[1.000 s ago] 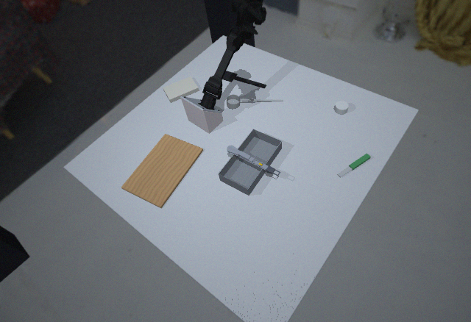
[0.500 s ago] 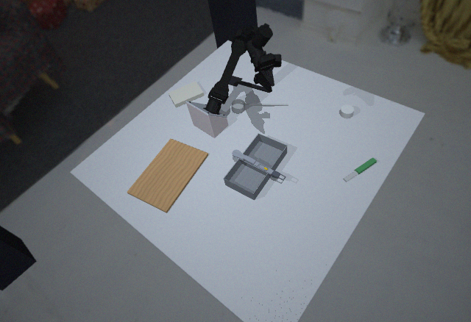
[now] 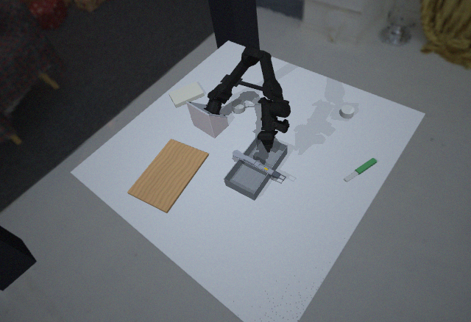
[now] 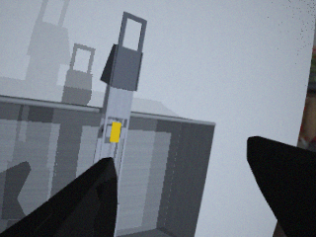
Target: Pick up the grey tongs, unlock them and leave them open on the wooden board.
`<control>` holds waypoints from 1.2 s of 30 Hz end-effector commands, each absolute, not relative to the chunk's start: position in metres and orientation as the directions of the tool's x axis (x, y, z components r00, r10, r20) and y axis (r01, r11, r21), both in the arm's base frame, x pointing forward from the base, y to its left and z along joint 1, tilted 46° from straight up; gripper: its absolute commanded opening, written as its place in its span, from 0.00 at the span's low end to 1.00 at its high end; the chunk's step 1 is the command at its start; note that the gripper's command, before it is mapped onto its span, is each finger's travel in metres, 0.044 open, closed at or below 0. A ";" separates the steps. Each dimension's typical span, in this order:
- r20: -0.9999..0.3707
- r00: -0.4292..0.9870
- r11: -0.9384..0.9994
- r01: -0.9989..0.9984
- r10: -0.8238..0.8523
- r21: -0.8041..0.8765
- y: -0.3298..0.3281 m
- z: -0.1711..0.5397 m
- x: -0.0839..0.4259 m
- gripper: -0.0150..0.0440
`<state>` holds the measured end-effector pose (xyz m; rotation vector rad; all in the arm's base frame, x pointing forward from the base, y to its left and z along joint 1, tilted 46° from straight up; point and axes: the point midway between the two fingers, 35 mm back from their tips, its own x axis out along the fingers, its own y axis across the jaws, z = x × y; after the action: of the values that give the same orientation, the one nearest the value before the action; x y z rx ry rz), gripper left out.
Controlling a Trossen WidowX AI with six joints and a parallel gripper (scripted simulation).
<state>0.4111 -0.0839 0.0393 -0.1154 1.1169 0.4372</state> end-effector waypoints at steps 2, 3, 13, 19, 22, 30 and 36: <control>-0.932 0.200 0.919 -0.322 0.301 0.228 -0.040 -0.023 0.393 0.69; -0.934 0.194 0.920 -0.318 0.301 0.231 -0.038 -0.025 0.392 0.69; -0.934 0.193 0.919 -0.318 0.301 0.231 -0.038 -0.025 0.382 0.69; -0.934 0.193 0.919 -0.318 0.301 0.231 -0.037 -0.025 0.383 0.69; -0.934 0.193 0.919 -0.318 0.301 0.231 -0.036 -0.028 0.383 0.69; -0.934 0.194 0.919 -0.318 0.301 0.231 -0.033 -0.040 0.387 0.69; -0.934 0.194 0.919 -0.318 0.302 0.231 -0.030 -0.049 0.389 0.69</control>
<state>0.3898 -0.0321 -0.0416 -0.0190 1.2949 0.4375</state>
